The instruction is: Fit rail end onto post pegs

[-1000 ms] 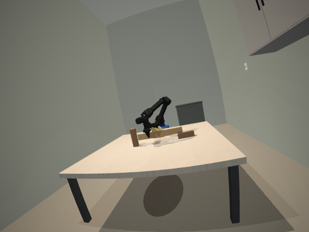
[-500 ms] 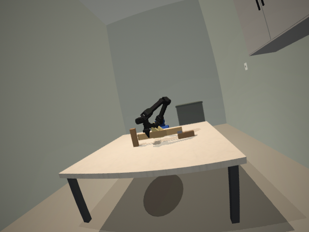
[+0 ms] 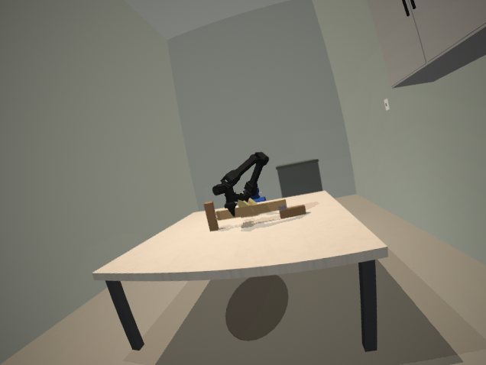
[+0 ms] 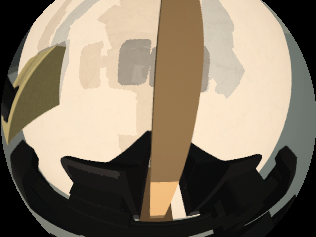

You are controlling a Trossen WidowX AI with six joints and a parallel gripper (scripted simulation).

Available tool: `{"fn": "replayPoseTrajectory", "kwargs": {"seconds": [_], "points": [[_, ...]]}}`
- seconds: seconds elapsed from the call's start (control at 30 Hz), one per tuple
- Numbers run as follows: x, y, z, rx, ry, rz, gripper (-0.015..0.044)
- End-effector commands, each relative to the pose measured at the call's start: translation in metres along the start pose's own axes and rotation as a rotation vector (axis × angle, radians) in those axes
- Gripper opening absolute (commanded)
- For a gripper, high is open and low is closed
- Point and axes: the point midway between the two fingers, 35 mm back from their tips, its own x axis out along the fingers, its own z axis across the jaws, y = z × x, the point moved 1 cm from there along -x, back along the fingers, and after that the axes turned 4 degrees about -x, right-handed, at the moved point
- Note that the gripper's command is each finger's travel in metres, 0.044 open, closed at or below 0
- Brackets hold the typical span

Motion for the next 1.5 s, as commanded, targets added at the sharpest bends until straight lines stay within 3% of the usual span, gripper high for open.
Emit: {"fn": "replayPoseTrajectory", "kwargs": {"seconds": [0.0,1.47], "points": [[-0.0018,-0.0008,-0.0004,0.003,0.003,0.003,0.0],[0.0005,-0.0007,0.0,0.003,0.003,0.003,0.0]]}}
